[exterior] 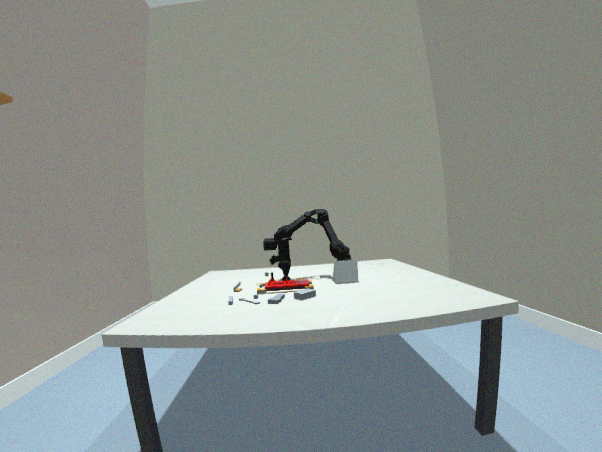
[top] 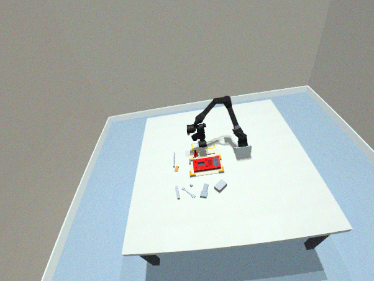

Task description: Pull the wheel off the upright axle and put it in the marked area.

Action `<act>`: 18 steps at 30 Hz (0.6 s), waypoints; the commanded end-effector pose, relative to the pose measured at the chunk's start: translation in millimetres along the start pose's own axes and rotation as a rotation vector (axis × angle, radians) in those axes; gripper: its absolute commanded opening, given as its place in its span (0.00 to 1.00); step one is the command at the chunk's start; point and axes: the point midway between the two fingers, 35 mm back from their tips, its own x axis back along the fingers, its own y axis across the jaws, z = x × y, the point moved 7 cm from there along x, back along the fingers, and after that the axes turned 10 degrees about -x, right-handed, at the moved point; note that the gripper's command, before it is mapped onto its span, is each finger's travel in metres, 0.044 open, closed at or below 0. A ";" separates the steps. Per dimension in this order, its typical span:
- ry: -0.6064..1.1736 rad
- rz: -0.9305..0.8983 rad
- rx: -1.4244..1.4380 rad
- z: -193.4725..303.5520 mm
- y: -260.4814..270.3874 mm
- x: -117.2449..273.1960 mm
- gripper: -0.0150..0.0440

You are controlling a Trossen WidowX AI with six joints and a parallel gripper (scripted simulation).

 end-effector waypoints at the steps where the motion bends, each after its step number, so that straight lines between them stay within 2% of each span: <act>1: 0.000 0.000 0.000 0.0 0.0 0.0 0.30; 11: 0.000 0.000 0.000 -0.2 0.1 1.9 0.74; 18: -0.004 -0.001 0.007 -0.1 1.1 53.1 0.76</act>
